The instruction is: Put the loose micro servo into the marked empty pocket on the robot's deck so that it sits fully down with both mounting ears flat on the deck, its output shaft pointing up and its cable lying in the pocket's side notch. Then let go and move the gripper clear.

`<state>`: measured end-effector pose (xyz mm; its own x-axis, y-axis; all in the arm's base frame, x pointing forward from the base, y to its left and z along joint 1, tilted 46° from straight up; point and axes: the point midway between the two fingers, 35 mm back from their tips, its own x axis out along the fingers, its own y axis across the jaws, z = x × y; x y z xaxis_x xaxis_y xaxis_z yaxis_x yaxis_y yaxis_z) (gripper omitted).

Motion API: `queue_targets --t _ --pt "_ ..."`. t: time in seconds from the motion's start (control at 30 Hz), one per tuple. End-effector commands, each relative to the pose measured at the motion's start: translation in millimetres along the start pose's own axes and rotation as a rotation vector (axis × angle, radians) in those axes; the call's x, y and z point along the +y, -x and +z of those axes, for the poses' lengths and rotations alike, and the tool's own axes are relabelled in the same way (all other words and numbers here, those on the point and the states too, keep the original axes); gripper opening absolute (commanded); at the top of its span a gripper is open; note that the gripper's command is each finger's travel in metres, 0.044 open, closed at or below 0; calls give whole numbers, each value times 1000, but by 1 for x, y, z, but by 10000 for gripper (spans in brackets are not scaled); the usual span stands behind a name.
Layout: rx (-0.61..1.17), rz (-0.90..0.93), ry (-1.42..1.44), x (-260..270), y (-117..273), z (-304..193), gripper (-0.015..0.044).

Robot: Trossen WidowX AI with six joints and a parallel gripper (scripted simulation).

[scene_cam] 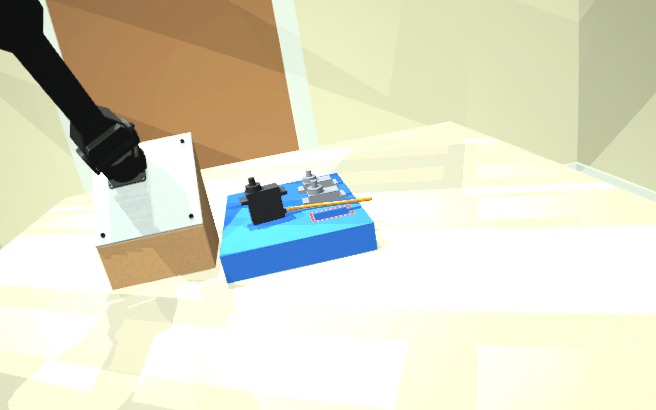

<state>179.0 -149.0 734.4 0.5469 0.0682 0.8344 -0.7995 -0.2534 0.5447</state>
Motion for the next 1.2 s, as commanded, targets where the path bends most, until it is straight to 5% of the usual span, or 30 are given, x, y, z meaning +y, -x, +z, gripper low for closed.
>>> queue_targets --t 0.0,0.47,1.17 --pt "-1 0 -2 0 0 1 374" --pt "-51 -7 -4 -16 0 21 6" --pt "-218 -55 -5 -69 8 74 0"
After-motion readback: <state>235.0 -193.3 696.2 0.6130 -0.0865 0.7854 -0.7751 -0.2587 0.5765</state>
